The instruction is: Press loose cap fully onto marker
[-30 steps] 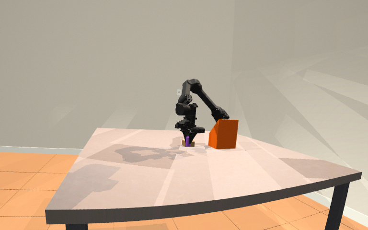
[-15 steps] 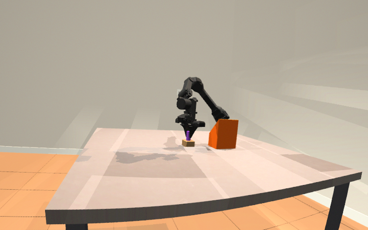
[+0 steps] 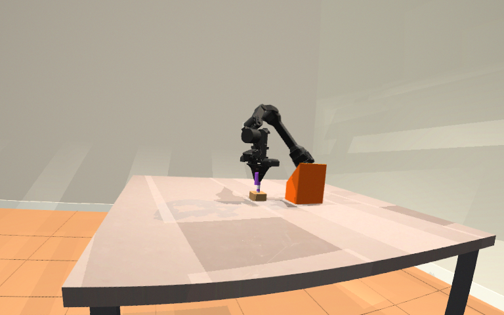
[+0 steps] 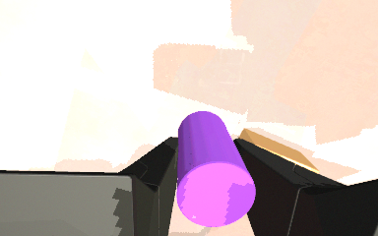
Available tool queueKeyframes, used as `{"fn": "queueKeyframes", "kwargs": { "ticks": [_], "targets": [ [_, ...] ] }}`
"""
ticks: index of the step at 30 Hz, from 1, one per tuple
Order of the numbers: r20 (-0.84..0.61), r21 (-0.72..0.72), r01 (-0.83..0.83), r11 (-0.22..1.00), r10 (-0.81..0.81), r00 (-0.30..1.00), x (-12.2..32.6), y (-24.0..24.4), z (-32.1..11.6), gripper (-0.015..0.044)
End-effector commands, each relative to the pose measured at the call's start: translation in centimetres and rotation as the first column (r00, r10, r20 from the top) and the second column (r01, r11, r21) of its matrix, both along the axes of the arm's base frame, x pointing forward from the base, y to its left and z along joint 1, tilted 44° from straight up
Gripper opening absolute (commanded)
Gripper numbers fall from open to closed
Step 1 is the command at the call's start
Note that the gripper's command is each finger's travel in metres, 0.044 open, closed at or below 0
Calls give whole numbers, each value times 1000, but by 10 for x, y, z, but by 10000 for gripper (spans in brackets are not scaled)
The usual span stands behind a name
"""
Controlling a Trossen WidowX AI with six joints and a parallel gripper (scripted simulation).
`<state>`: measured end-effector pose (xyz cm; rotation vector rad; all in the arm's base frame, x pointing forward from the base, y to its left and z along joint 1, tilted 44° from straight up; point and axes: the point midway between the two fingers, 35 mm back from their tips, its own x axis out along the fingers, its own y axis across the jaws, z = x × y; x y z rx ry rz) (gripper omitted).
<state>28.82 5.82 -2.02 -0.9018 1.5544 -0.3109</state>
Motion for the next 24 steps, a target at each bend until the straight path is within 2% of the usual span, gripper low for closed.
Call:
{"fn": "queueKeyframes", "kwargs": {
  "ticks": [1,24],
  "targets": [
    [0,-1,-2,1000,2,1000,-4,-5,13,0],
    [-3,-3,-2,1000,2,1000,-32,-30,68,0]
  ]
}}
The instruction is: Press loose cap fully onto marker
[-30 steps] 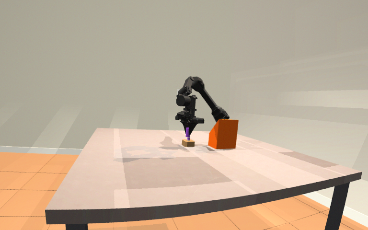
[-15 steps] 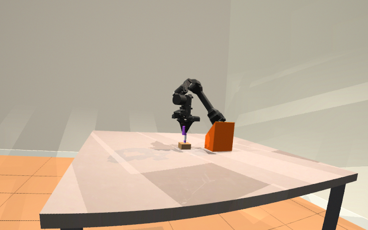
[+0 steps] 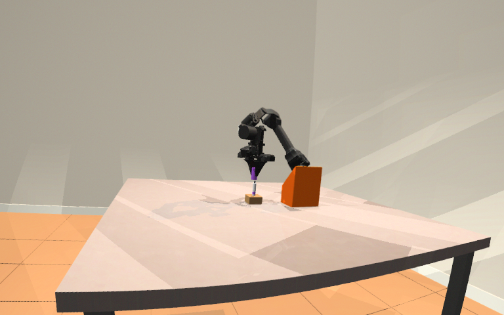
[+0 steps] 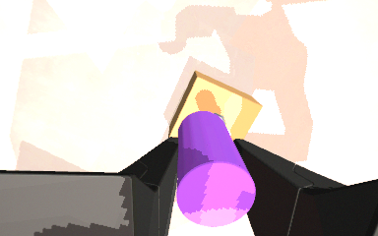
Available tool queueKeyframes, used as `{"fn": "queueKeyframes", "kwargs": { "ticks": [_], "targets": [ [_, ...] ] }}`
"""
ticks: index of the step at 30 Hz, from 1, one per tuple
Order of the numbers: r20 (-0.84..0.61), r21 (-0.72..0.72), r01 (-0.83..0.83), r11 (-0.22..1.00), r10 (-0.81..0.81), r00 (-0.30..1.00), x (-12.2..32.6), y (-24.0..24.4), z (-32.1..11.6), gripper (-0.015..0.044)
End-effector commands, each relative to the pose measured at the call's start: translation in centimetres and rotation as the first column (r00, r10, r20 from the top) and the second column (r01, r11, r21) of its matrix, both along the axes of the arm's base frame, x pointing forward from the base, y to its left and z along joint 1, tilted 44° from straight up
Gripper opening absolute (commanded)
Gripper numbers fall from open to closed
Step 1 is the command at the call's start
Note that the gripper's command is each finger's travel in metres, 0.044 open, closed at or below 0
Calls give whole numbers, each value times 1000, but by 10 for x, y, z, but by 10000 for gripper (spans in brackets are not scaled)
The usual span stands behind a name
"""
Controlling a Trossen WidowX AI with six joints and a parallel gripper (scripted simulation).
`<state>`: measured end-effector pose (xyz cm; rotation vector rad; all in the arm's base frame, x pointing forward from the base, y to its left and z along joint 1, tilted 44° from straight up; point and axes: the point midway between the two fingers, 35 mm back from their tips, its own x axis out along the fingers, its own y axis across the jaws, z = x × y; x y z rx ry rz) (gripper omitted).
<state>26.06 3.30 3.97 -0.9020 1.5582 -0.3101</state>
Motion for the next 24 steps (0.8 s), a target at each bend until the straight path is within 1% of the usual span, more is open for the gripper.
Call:
{"fn": "queueKeyframes", "kwargs": {
  "ticks": [1,9,24],
  "targets": [
    [1,-3,-3,1000,3,1000,-6,-6,11,0],
    [0,-4,-3,1000,3,1000,-16,-14,24,0],
    [0,-3,-3,1000,3,1000,-15,-23,14,0]
  ]
}}
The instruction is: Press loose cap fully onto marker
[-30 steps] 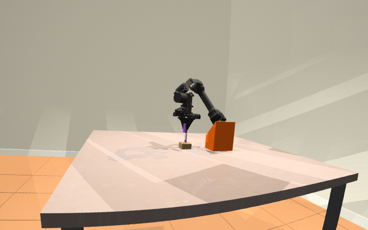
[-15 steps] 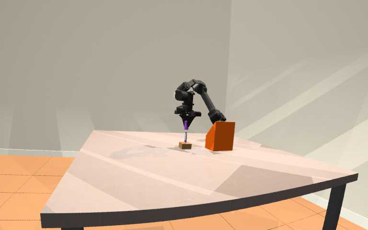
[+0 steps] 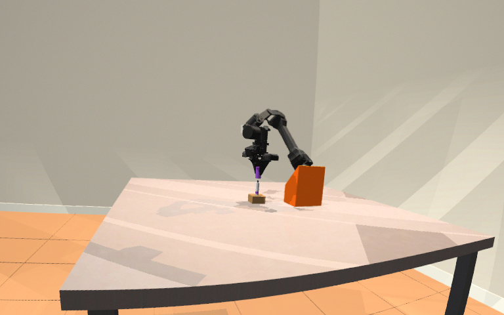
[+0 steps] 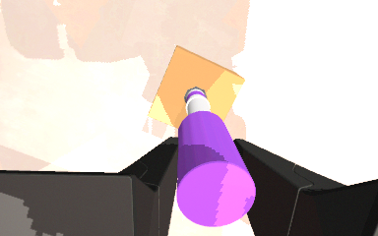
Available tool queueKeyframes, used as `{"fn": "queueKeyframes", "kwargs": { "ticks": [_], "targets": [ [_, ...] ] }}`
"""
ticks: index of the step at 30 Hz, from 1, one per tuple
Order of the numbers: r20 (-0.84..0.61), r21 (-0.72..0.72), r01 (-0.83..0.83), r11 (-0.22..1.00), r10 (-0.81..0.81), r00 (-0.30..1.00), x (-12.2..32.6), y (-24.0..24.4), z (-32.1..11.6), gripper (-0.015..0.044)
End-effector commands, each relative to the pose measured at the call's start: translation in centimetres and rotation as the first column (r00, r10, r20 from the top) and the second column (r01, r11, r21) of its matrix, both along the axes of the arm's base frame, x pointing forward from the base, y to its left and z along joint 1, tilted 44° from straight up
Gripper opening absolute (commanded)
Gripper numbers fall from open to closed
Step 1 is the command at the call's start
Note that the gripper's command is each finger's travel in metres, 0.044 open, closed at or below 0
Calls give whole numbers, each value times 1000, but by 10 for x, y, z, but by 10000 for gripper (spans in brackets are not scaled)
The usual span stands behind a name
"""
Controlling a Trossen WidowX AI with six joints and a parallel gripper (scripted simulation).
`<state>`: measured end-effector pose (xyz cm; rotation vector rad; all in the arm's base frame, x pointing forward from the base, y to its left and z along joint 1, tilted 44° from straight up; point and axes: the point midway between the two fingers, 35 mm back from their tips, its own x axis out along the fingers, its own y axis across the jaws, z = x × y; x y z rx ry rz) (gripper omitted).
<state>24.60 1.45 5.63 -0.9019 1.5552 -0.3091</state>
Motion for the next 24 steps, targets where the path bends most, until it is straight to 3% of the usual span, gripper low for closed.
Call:
{"fn": "queueKeyframes", "kwargs": {
  "ticks": [1,24],
  "targets": [
    [-2,-4,-1,1000,1,1000,0,-5,-4,0],
    [-2,-5,-1,1000,1,1000,2,-31,-30,0]
  ]
}}
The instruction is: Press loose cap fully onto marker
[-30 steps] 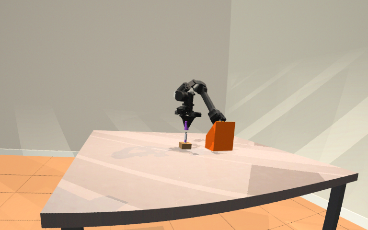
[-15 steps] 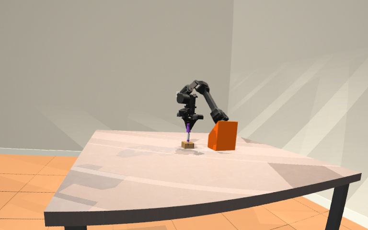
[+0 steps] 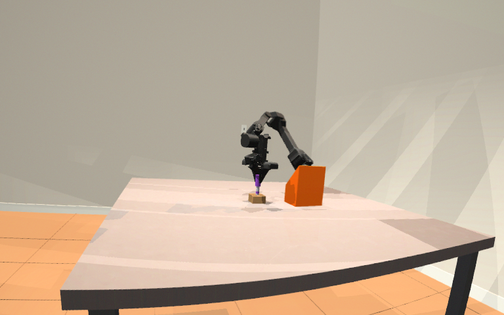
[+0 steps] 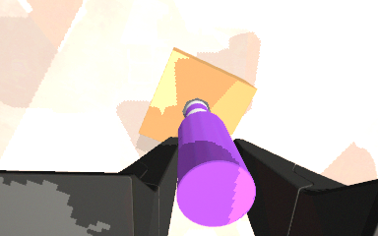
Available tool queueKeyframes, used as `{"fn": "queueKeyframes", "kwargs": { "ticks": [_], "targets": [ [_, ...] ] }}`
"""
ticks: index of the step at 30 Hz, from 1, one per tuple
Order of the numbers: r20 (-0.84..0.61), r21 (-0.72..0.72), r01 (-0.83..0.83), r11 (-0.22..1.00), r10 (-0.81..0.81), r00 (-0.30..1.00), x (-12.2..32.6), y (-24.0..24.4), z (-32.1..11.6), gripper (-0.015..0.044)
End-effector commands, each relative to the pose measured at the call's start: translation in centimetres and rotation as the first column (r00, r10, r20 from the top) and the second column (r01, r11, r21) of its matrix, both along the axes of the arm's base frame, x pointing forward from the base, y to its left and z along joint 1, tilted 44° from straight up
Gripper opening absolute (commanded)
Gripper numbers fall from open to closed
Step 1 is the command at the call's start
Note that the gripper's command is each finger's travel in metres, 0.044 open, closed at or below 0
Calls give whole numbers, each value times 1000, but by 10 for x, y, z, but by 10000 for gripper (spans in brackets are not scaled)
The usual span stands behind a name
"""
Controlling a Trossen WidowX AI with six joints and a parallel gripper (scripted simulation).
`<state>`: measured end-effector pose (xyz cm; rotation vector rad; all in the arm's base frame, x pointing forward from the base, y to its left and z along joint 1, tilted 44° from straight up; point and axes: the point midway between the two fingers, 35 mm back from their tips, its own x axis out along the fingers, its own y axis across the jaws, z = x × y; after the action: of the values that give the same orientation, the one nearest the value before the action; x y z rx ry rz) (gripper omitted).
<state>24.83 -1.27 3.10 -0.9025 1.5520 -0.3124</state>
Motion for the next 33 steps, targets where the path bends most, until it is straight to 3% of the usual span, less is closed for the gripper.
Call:
{"fn": "queueKeyframes", "kwargs": {
  "ticks": [1,20,33],
  "targets": [
    [-5,-3,-1,1000,1,1000,0,-5,-6,0],
    [-5,-5,-1,1000,1,1000,0,-11,-11,0],
    [-1,-1,3,1000,-3,1000,0,-10,-10,341]
  ]
}}
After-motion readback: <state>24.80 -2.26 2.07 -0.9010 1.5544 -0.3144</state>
